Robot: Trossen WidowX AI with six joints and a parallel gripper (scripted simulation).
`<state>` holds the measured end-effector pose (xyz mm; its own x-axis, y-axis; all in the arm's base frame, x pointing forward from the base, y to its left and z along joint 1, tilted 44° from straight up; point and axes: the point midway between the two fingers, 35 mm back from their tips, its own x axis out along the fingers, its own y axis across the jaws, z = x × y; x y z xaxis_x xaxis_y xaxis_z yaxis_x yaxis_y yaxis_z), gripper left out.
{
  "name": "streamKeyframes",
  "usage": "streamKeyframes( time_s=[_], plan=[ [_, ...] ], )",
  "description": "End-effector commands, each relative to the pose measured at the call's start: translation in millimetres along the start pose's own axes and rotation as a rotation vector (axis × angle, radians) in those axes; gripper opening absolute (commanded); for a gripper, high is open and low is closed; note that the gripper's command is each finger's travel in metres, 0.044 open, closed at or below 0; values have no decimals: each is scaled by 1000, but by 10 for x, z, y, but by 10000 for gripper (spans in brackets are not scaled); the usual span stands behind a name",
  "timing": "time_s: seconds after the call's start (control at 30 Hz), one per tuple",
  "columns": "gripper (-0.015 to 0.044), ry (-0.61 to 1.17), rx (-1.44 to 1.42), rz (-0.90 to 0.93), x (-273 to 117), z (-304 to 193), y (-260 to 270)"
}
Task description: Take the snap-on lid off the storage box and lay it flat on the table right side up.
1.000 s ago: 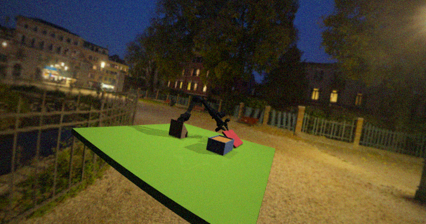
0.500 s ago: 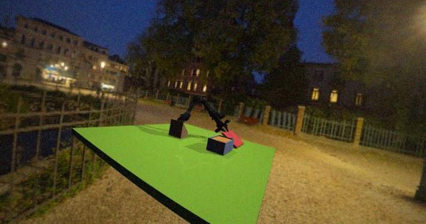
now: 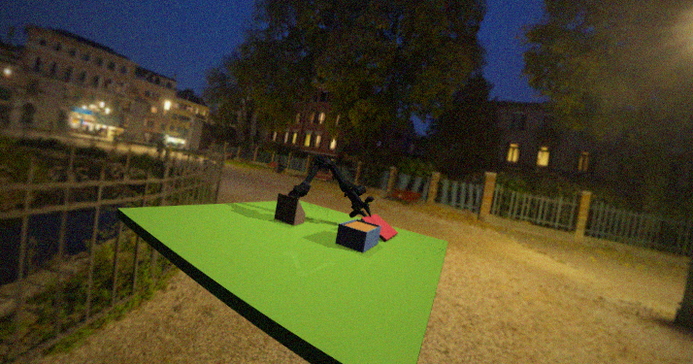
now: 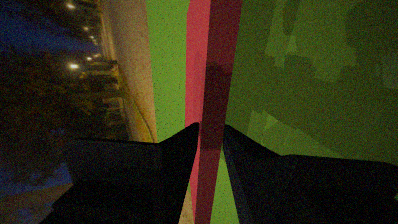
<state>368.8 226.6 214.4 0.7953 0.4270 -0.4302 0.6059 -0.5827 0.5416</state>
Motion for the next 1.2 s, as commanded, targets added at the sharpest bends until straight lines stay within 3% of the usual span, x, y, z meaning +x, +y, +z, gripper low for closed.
streamKeyframes(
  time_s=[0.0, 0.63, 0.97, 1.03, 1.17],
  plan=[
    [0, -21, -2, -34, 81, 81, -149],
    [0, -20, -1, -34, 171, 84, -265],
    [263, -20, -2, -33, 102, -4, -133],
    [275, -20, -2, -33, 102, -4, -133],
    [380, -20, -2, -34, 52, 31, -198]
  ],
)
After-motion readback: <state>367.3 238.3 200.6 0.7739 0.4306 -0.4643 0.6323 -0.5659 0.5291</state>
